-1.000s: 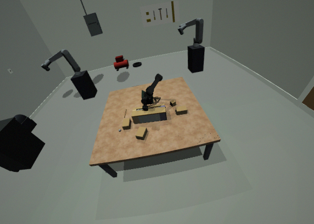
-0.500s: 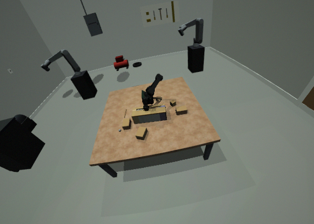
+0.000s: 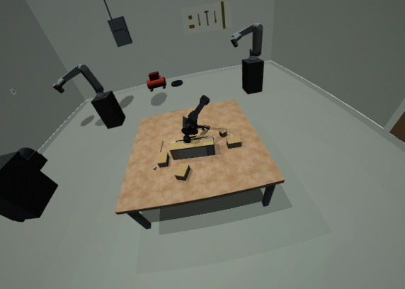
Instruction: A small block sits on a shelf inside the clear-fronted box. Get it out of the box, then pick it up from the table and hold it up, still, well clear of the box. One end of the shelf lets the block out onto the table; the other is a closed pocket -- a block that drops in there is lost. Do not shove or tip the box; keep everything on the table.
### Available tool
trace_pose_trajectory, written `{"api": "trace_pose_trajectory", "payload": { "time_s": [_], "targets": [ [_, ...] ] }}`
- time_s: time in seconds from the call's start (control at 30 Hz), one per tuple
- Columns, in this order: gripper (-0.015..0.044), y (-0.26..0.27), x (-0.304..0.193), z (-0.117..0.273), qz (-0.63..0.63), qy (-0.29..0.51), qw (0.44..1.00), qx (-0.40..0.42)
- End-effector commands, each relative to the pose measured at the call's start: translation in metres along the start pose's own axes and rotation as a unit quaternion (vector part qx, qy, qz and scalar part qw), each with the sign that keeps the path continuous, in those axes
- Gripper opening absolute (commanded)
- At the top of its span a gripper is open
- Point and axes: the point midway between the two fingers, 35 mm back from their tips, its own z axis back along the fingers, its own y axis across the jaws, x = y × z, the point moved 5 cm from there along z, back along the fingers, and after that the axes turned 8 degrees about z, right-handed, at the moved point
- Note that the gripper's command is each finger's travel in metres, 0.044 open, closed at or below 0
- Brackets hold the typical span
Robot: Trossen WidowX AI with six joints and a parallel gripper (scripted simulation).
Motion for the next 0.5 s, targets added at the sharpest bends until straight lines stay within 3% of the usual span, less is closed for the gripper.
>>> {"api": "trace_pose_trajectory", "payload": {
  "time_s": [0.0, 0.47],
  "targets": [
    [0.0400, 0.001, -0.005, -0.002, -0.001, 0.002, 1.000, 0.001],
    [0.0400, -0.002, 0.004, 0.001, -0.001, 0.002, 1.000, 0.000]
  ]
}}
